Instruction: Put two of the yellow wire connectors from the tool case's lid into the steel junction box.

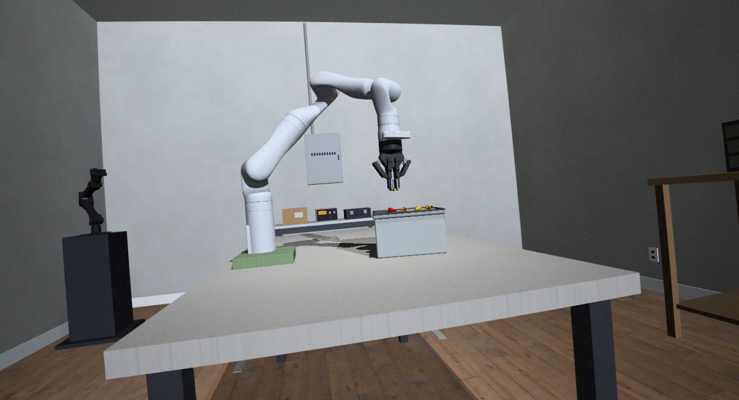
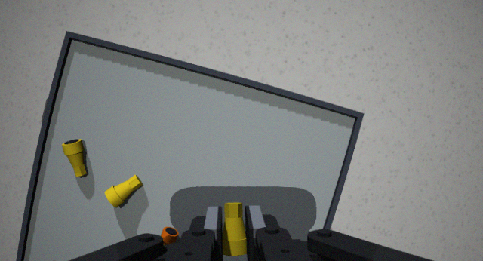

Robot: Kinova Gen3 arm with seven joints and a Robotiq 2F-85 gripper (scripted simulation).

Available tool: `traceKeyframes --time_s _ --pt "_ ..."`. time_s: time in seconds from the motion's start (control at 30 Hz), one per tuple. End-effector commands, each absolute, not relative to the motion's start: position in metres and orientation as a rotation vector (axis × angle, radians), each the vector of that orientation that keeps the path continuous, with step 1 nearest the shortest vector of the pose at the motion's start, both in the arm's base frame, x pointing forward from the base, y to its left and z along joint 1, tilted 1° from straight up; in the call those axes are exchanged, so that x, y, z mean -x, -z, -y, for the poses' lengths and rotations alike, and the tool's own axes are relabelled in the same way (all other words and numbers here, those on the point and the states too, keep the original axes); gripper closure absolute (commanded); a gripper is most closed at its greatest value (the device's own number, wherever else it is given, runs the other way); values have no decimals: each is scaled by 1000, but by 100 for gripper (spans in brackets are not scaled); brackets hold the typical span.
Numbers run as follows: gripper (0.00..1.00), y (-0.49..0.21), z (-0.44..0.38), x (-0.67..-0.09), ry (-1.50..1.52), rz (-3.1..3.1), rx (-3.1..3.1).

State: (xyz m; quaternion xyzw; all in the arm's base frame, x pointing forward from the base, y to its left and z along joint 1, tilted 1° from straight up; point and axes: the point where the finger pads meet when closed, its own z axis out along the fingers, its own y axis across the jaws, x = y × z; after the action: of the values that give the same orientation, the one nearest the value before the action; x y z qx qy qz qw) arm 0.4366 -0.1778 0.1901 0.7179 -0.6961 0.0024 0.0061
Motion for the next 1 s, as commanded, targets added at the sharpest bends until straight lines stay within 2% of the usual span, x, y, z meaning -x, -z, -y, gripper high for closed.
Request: traceKeyframes --time_s 0.0,0.4,0.97 --pt "82 -191 177 -437 -10 2179 -2248" --pt "82 -190 154 -446 -10 2179 -2248" --pt "82 -189 61 -483 -10 2179 -2248"
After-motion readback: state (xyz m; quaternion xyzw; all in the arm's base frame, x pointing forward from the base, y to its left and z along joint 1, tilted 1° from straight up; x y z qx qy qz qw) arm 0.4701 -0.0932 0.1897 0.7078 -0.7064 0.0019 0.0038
